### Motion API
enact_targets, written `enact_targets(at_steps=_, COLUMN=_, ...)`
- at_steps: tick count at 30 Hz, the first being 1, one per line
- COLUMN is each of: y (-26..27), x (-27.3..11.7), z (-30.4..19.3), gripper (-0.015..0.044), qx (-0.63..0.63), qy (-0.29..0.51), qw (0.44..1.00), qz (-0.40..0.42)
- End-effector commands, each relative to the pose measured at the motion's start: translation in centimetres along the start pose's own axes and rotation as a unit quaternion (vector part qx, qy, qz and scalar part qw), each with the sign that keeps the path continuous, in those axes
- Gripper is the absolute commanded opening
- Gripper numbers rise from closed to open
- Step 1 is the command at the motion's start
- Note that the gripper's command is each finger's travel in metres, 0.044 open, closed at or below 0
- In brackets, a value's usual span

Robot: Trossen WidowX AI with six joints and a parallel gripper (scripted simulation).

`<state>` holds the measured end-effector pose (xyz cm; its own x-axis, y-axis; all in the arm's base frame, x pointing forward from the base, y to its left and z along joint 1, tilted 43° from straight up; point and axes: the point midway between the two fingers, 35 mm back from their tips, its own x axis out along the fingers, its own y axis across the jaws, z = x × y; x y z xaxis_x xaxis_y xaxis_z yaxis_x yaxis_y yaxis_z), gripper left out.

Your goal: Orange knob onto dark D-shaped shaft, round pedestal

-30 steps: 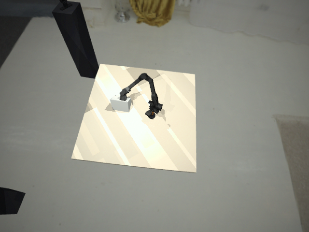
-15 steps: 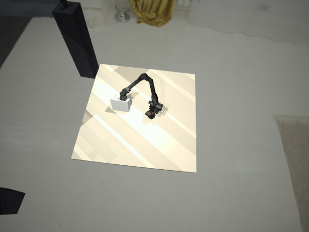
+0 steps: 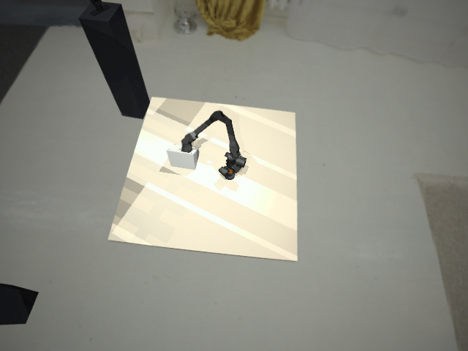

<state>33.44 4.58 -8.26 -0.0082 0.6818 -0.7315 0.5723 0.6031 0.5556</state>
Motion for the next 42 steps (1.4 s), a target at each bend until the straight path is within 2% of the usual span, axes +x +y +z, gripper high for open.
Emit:
enact_targets(at_steps=1, y=-0.11, x=0.12, z=-0.02, gripper=0.0, qx=0.016, qy=-0.001, qw=1.0, qz=-0.001)
enact_targets(at_steps=22, y=-0.01, x=-0.14, z=0.03, gripper=0.0, qx=0.016, qy=-0.001, qw=1.0, qz=-0.001)
enact_targets(at_steps=29, y=-0.02, x=-0.08, z=0.13, gripper=0.0, qx=0.115, qy=-0.001, qw=0.993, qz=-0.001)
enact_targets(at_steps=42, y=-0.1, x=0.22, z=-0.13, gripper=0.0, qx=0.121, qy=-0.001, qw=0.993, qz=-0.001)
